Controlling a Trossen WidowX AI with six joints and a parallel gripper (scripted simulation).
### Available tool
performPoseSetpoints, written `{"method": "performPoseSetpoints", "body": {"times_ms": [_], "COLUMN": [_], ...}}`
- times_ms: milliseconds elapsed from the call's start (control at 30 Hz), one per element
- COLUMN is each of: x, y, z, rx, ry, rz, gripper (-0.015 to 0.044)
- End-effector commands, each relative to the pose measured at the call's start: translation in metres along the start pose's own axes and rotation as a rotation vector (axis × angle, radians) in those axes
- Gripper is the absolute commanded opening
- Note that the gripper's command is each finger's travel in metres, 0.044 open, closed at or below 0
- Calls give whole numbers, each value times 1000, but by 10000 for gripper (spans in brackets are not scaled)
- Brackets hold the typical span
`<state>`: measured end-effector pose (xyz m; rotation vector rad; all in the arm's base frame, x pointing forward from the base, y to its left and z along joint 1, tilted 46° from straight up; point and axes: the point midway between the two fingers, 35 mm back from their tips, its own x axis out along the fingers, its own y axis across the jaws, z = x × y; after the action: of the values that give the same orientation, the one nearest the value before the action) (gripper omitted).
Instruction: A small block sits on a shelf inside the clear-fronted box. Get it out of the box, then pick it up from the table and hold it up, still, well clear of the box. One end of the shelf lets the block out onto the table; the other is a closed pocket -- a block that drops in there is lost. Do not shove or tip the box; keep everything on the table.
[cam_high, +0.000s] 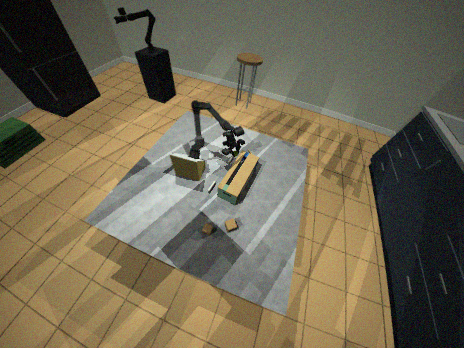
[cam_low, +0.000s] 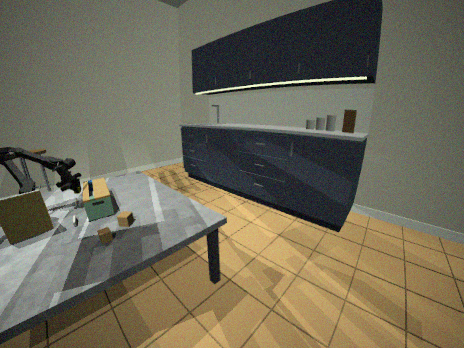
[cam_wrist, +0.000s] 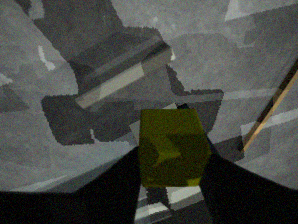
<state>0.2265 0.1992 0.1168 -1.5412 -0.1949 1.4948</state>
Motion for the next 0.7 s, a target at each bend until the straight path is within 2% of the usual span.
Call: {"method": "performPoseSetpoints", "body": {"times_ms": [0, 667], "x": [-2, -14], "y": [3, 19], "z": [-4, -17], "rx": [167, 1003], "ry": [-8, -32], "rz": [5, 36], "gripper": [0, 0]}}
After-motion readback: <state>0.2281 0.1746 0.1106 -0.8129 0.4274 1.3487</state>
